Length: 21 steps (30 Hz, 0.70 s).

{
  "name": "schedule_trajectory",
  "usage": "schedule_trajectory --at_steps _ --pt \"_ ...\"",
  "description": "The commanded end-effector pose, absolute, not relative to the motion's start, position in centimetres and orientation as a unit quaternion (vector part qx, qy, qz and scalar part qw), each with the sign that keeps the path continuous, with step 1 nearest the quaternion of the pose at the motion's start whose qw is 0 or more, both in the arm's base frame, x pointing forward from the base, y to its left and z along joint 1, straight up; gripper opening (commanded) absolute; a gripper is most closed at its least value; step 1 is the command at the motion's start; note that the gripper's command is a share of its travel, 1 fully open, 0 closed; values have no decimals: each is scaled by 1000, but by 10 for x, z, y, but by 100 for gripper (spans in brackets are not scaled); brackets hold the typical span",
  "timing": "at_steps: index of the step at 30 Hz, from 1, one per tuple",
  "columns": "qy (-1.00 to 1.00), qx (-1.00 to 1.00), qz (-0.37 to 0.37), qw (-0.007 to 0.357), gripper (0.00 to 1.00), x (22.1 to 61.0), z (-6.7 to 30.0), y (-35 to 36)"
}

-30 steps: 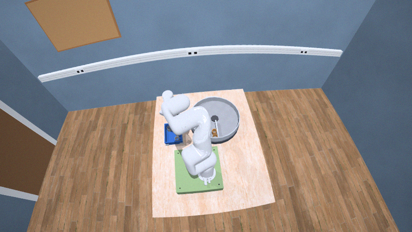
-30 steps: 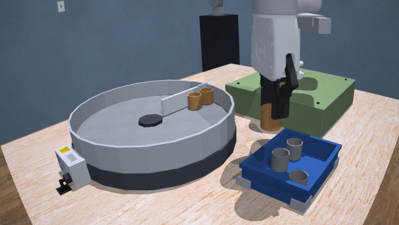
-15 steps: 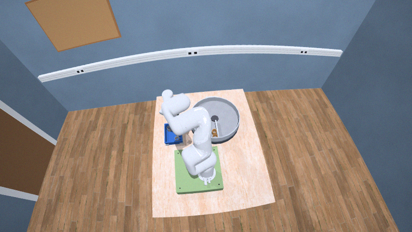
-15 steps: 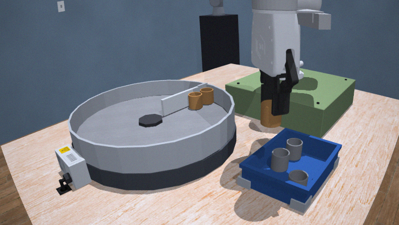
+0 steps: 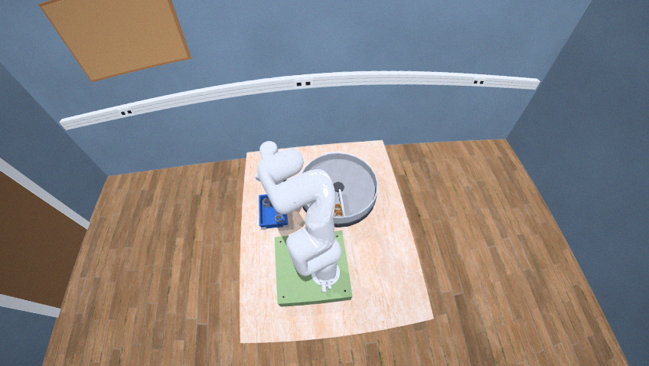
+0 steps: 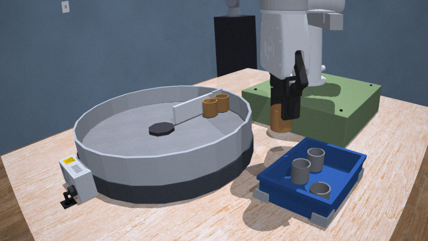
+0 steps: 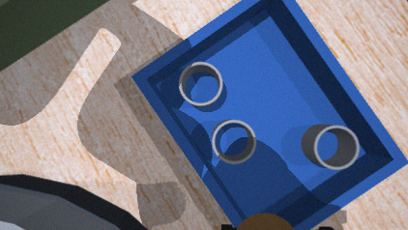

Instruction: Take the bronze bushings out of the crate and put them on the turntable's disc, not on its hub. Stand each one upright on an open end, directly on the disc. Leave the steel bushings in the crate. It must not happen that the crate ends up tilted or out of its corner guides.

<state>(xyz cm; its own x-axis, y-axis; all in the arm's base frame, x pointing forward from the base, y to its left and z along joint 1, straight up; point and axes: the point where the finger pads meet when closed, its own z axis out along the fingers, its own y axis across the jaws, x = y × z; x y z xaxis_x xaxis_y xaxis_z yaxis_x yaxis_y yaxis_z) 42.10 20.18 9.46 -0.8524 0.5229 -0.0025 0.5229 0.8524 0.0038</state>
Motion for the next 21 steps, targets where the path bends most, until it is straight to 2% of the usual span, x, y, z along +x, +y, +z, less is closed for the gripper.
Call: schedule_trajectory --at_steps 1,5,15,21 --pt "962 272 3 4 0 418 96 161" --pt "962 272 3 4 0 416 96 137" --pt "962 272 1 4 0 405 96 26" --pt "962 272 1 4 0 402 96 -6"
